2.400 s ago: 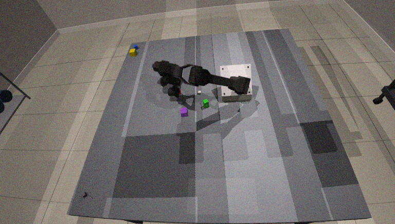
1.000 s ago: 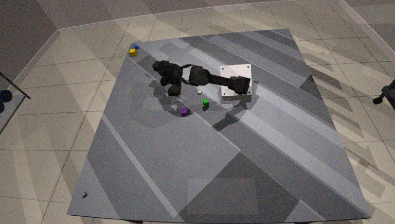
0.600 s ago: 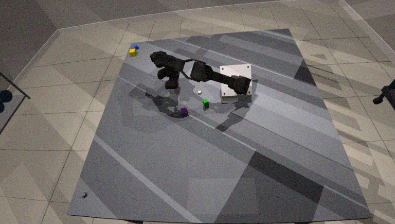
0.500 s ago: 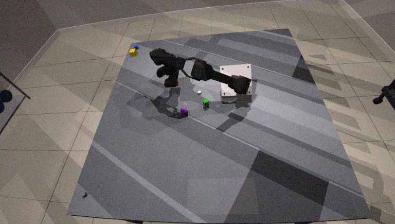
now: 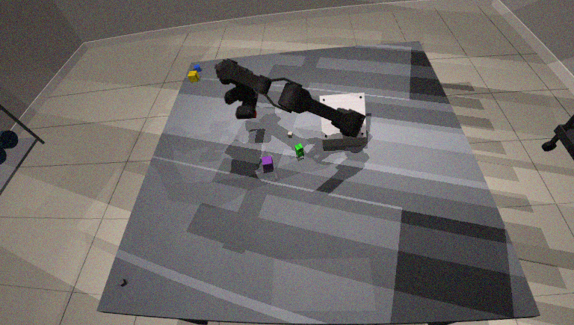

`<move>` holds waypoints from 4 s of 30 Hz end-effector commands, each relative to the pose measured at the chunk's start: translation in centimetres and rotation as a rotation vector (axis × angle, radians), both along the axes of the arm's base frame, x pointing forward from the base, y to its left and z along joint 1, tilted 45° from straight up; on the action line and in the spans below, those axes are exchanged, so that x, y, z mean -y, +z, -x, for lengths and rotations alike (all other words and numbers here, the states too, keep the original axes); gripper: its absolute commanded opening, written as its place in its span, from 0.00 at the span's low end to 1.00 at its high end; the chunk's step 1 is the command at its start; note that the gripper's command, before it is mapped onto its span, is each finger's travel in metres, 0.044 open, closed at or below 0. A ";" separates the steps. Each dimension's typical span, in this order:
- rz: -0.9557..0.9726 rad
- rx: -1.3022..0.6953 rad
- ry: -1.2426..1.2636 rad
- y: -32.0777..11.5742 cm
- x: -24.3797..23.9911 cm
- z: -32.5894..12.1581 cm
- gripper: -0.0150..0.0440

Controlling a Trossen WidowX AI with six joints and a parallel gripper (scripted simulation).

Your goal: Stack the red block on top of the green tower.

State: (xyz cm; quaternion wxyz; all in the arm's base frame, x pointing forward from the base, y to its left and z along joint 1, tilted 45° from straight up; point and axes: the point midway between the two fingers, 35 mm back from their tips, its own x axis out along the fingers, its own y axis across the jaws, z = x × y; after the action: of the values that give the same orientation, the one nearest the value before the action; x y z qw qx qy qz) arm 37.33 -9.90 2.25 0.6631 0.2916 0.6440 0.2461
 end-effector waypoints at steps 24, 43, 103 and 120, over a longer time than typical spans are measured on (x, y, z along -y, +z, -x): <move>0.003 -0.005 0.006 5.7 -3.5 7.9 0.25; 0.000 -0.010 0.006 7.6 -7.4 15.3 0.25; -0.003 -0.009 0.006 2.4 -13.6 16.8 0.25; 0.001 -0.010 0.009 2.5 -13.5 16.9 0.74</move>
State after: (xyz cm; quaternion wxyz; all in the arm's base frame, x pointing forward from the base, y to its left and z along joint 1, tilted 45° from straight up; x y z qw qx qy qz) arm 20.46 3.57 4.73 0.6584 0.2904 0.6489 0.2472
